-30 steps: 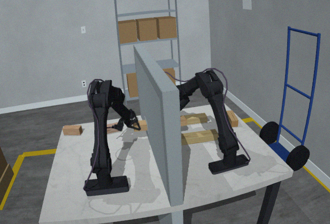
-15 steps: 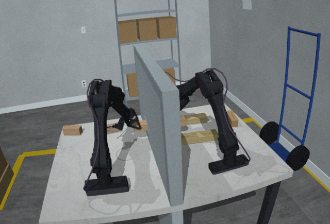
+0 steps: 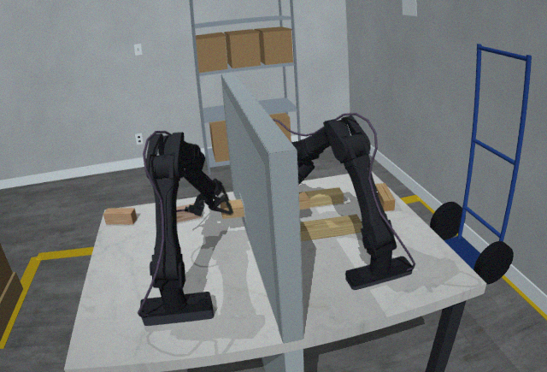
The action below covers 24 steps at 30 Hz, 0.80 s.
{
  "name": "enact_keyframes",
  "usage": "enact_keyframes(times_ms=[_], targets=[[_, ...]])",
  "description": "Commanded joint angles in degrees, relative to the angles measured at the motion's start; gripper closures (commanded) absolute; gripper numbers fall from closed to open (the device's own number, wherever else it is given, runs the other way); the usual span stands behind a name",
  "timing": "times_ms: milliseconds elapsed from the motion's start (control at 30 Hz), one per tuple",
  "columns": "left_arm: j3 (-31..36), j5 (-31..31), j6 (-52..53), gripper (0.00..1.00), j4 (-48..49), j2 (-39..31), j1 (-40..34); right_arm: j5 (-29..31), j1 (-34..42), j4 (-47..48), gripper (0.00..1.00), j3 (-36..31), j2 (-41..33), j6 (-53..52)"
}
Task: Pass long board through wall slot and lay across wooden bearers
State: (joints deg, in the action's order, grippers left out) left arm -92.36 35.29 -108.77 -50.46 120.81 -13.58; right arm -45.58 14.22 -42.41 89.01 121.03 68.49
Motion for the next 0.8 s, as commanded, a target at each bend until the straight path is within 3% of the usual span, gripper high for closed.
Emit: enact_keyframes(times_ms=[0,233,300,400,600,633,767], targets=[[-1.96,1.62,-0.45,0.22,1.25,-3.18,-0.83,-1.63,-0.22,-0.65,1.0,2.65,-0.87,-0.86],[-2.18,1.57,-0.5,0.22,0.76,-2.57,-0.36,-1.63,-0.22,-0.65,1.0,2.65,-0.87,-0.86],[-2.83,1.81,2.0,0.22,-5.15,-3.94,1.26,-1.63,-0.22,-0.65,1.0,2.65,-0.87,-0.86],[-2.16,1.61,-0.16,0.22,0.96,-1.47,-0.13,-1.63,-0.22,-0.65,1.0,2.65,-0.87,-0.86],[-2.53,1.82,1.8,0.22,-4.94,-2.95,1.09,-1.63,-0.22,-0.65,1.0,2.65,-0.87,-0.86],[-2.44,1.62,0.5,0.22,-1.15,-3.41,-0.52,-1.63,-0.22,-0.65,1.0,2.65,-0.87,-0.86],[-3.04,1.64,1.64,0.22,-4.14,-3.53,0.85,-1.63,-0.22,-0.65,1.0,2.65,-0.87,-0.86]])
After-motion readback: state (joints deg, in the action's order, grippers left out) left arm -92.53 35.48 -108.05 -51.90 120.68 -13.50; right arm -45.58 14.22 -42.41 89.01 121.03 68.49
